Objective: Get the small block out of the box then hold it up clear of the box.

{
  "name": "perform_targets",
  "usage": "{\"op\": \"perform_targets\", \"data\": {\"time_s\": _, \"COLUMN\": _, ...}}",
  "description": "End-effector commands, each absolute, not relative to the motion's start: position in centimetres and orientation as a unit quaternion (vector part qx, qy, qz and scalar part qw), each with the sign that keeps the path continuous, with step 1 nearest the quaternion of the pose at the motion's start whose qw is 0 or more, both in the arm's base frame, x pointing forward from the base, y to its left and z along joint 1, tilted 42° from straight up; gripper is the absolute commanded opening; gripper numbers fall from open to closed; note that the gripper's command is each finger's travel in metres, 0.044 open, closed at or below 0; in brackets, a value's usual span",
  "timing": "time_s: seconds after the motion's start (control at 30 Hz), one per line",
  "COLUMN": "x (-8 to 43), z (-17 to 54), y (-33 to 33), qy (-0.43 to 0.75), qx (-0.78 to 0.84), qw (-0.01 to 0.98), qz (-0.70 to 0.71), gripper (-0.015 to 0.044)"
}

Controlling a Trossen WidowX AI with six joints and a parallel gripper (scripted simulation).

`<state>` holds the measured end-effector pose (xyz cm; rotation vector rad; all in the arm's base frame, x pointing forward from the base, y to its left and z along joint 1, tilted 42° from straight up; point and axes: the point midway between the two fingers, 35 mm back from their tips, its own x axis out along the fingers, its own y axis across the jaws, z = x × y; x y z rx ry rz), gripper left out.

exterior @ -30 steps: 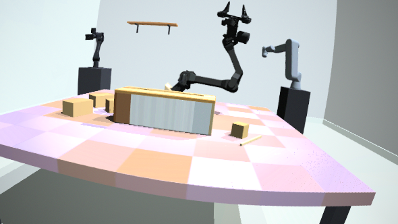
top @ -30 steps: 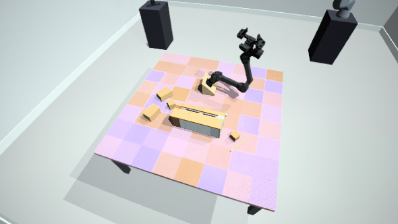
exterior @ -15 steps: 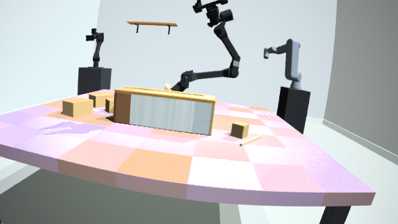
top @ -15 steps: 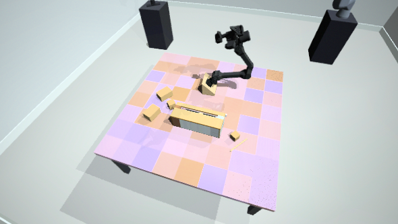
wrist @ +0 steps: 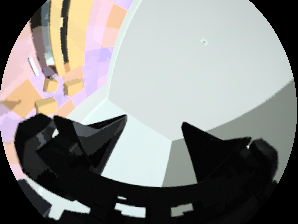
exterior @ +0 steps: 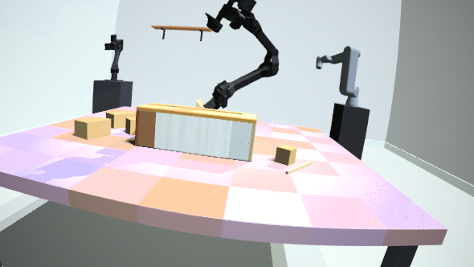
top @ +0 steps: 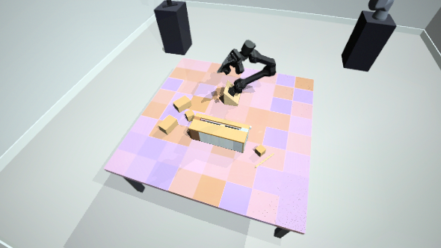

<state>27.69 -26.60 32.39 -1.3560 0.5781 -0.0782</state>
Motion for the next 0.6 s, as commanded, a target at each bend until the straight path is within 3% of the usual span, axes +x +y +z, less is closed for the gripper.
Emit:
{"op": "perform_targets", "data": {"time_s": 0.0, "x": 31.4, "z": 27.6, "y": -23.2, "qy": 0.283, "qx": -0.581, "qw": 0.759, "qz": 0.078, "gripper": 0.0400}}
{"op": "perform_targets", "data": {"time_s": 0.27, "x": 35.1, "z": 18.6, "y": -13.5, "qy": 0.334, "qx": -0.493, "qw": 0.734, "qz": 0.326, "gripper": 0.0400}}
{"op": "perform_targets", "data": {"time_s": 0.57, "x": 32.8, "z": 11.9, "y": -1.8, "qy": 0.405, "qx": -0.387, "qw": 0.591, "qz": 0.580, "gripper": 0.0400}}
